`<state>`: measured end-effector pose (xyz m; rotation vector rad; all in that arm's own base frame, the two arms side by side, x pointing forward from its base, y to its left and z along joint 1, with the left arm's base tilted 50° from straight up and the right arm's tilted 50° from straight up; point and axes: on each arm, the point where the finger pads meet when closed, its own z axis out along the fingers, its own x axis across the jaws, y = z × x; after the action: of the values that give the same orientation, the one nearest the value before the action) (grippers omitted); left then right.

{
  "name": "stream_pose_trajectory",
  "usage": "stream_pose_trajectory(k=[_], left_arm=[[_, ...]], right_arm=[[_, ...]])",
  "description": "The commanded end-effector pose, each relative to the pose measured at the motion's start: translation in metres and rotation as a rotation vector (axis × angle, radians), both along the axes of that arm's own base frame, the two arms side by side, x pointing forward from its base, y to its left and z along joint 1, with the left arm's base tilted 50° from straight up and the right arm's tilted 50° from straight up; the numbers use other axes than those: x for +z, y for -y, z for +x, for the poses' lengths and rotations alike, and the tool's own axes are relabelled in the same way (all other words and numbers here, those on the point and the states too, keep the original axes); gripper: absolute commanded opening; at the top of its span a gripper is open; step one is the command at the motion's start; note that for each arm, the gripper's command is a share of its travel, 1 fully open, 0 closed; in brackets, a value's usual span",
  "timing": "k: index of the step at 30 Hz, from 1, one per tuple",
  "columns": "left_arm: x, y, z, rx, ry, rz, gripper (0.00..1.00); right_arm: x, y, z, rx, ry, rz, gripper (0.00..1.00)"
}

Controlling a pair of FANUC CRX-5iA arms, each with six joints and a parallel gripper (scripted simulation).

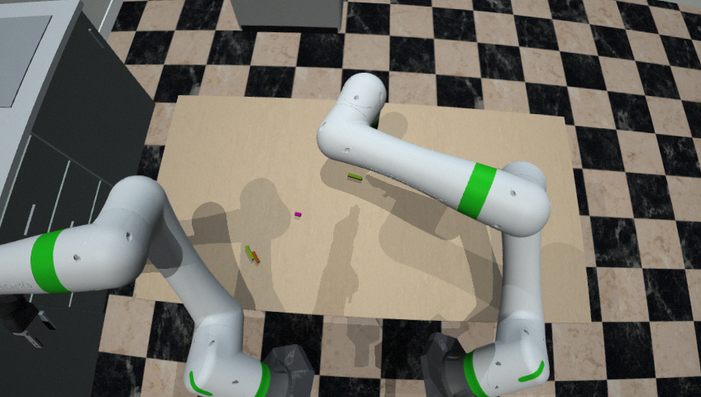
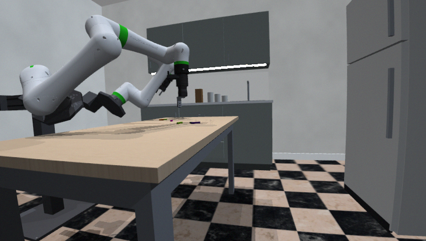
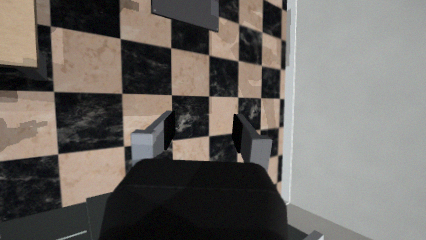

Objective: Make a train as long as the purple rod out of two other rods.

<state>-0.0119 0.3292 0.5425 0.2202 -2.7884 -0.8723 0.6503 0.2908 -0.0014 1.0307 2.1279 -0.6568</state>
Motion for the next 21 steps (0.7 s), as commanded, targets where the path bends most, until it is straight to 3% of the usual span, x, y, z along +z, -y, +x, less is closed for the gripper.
stream_pose_trajectory(k=[1, 4, 6, 7, 17, 21], left_arm=[[0.001, 0.0, 0.0, 0.0, 0.0, 0.001, 1.0], [0.001, 0.0, 0.0, 0.0, 0.0, 0.001, 1.0], [0.001, 0.0, 0.0, 0.0, 0.0, 0.001, 1.0], [0.001, 0.0, 0.0, 0.0, 0.0, 0.001, 1.0], [0.001, 0.0, 0.0, 0.0, 0.0, 0.001, 1.0], [0.001, 0.0, 0.0, 0.0, 0.0, 0.001, 1.0]], right_arm=[[-0.027, -0.032, 0.002, -0.031, 0.027, 0.011, 0.24], [-0.047, -0.05, 0.0, -0.047, 0.045, 0.02, 0.24], [-0.047, -0.05, 0.0, -0.047, 0.045, 0.02, 0.24], [-0.066, -0.067, -0.003, -0.064, 0.062, 0.029, 0.24], [-0.134, -0.112, -0.023, -0.117, 0.116, 0.06, 0.24], [-0.138, -0.114, -0.025, -0.12, 0.12, 0.061, 0.24]])
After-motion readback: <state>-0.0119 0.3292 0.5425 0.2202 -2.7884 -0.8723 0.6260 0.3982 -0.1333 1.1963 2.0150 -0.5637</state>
